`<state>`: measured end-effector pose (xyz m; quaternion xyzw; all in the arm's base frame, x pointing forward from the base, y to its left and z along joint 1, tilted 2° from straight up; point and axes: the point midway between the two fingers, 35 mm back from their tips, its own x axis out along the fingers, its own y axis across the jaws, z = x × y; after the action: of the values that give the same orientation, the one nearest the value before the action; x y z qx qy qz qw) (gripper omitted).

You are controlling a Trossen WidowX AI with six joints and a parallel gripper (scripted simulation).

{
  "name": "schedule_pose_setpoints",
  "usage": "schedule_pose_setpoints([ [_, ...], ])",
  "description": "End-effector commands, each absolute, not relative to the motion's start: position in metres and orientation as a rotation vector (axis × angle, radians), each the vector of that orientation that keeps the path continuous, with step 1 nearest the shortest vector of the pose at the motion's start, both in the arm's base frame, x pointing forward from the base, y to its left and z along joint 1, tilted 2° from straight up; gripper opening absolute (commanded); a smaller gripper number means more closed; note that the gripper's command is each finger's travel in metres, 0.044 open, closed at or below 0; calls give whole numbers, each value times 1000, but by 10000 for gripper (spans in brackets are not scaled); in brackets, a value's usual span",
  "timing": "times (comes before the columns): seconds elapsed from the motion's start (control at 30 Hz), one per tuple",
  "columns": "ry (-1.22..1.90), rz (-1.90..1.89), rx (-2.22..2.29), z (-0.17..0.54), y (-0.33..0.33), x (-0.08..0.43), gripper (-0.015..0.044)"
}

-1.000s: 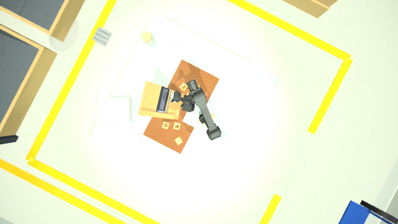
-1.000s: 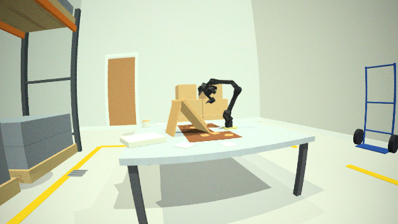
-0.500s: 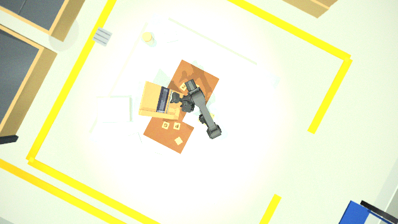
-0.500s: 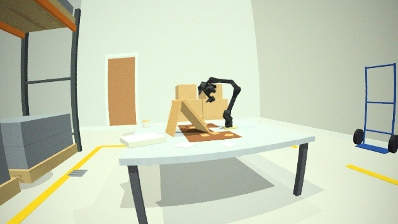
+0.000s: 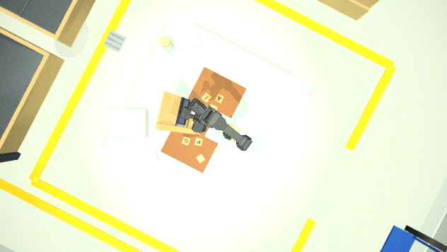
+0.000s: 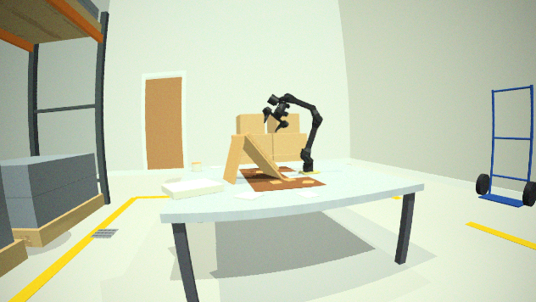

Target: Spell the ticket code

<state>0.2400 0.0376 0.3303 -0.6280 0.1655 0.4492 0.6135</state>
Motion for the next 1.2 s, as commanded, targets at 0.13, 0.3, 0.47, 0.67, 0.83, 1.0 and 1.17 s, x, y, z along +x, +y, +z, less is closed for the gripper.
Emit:
schedule_pose_setpoints([
  [0.13, 391, 1026, -1447, 331, 37, 242, 440],
  [0.3, 410, 1087, -1405, 317, 57, 255, 340],
  [0.47, 465, 1202, -1335, 286, 107, 274, 340],
  [0.67, 555, 1326, -1284, 240, 180, 276, 340],
  [0.83, 666, 1378, -1283, 195, 235, 266, 340],
  [1.0, 976, 1342, -1322, 115, 243, 269, 340],
  [1.17, 1114, 1309, -1357, 80, 241, 265, 340],
])
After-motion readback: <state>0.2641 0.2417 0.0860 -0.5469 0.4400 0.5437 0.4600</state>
